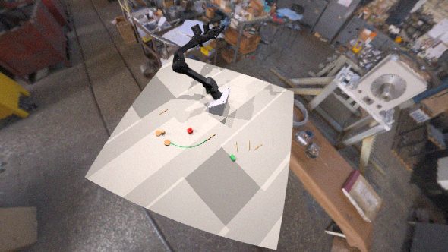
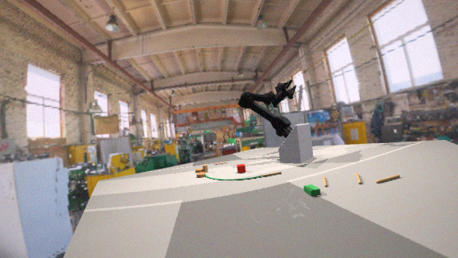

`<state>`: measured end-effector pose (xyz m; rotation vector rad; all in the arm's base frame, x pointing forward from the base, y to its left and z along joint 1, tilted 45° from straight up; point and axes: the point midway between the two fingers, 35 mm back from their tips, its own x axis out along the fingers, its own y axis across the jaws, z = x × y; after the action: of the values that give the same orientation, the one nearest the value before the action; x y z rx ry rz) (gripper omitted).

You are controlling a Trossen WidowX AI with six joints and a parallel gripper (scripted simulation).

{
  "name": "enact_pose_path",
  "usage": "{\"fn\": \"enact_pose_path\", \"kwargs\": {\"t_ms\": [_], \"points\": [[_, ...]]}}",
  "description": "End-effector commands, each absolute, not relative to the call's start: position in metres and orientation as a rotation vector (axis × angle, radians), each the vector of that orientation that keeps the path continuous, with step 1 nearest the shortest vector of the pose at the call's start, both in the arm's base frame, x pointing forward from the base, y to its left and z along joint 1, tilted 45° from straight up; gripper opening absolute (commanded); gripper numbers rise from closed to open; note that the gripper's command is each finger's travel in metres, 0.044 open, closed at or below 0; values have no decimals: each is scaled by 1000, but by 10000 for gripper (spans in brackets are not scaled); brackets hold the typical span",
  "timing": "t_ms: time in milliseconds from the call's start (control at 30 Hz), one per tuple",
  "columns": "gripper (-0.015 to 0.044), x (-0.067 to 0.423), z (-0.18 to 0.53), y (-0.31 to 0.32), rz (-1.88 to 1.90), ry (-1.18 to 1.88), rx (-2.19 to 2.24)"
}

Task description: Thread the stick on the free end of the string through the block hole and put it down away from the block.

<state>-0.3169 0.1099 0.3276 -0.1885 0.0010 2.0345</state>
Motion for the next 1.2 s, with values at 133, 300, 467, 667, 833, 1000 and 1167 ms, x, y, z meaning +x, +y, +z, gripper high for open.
{"fn": "enact_pose_path", "kwargs": {"t_ms": [133,300,467,667,833,1000,1167], "points": [[440,-320,329,103,2067,24,-178],[440,-335,334,52,2263,54,-179],[440,-342,341,-22,2519,13,-217],[440,-328,346,-115,2832,-100,-274],[440,-297,344,-188,3082,-274,-317],[440,-248,342,-254,3324,-487,-329],[440,-187,339,-306,3544,-745,-300]]}}
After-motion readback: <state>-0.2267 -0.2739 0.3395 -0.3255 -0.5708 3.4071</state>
